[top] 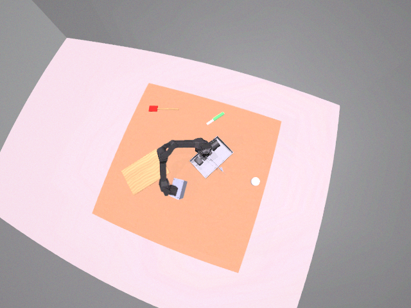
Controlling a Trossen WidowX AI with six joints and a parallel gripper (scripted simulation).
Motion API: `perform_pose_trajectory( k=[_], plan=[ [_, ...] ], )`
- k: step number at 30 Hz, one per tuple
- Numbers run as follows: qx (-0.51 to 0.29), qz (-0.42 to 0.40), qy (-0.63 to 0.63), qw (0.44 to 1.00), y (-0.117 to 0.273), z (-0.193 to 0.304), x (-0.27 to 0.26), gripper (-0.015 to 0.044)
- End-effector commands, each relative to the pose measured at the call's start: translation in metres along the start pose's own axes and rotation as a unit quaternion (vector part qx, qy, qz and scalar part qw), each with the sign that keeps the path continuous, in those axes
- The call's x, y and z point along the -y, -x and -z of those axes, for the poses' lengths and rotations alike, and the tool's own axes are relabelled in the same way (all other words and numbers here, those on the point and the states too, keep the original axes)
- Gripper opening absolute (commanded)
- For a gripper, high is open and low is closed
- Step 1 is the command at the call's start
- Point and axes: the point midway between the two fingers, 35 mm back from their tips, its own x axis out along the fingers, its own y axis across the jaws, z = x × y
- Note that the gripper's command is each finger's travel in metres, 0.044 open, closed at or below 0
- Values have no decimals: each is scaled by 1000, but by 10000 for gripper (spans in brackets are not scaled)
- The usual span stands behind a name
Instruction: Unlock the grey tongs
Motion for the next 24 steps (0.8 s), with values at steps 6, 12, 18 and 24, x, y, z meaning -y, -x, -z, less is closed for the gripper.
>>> perform_pose_trajectory(
  k=[6,12,18,24],
  plan=[
    [-7,7,-78,997,5,-42,-4,-150],
    [-10,11,-142,990,7,-74,-11,-150],
    [-11,14,-203,979,8,-106,-21,-150],
    [-11,16,-262,965,8,-136,-35,-150]
  ],
)
